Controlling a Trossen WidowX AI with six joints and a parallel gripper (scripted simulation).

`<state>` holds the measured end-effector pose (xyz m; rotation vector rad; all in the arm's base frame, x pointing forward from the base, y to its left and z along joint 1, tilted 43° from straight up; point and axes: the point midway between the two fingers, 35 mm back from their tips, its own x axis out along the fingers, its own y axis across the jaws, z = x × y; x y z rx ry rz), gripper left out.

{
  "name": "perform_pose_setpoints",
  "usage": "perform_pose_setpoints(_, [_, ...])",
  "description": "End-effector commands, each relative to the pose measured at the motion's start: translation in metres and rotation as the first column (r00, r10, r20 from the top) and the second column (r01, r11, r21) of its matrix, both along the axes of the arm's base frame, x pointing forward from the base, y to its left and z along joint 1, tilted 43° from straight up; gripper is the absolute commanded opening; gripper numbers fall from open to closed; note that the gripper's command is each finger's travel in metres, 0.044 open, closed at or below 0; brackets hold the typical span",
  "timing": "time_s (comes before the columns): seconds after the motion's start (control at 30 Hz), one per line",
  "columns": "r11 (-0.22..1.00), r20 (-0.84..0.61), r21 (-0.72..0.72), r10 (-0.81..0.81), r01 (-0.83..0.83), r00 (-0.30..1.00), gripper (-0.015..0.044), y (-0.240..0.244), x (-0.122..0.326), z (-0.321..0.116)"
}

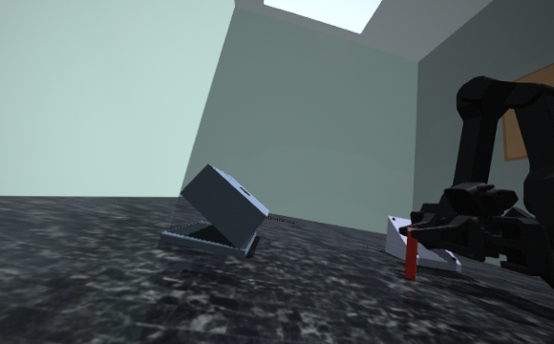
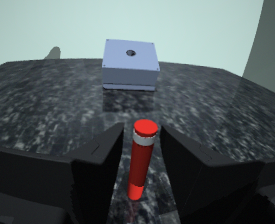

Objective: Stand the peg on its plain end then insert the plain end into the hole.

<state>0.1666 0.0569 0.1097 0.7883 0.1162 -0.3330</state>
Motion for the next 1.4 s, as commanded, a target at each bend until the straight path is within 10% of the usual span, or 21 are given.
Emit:
perform_pose_setpoints(0.0, [1.0, 0.001, -0.002, 0.0, 0.0, 1.0, 0.013, 0.0, 0.0, 0.0])
perform_pose_setpoints(0.43, [1.0, 0.001, -0.002, 0.0, 0.0, 1.0, 0.044, 0.0, 0.0, 0.0])
perform_pose_setpoints(1.37, [1.0, 0.019, -0.008, -0.005, 0.005, 1.0, 0.044, -0.106, -0.029, 0.118])
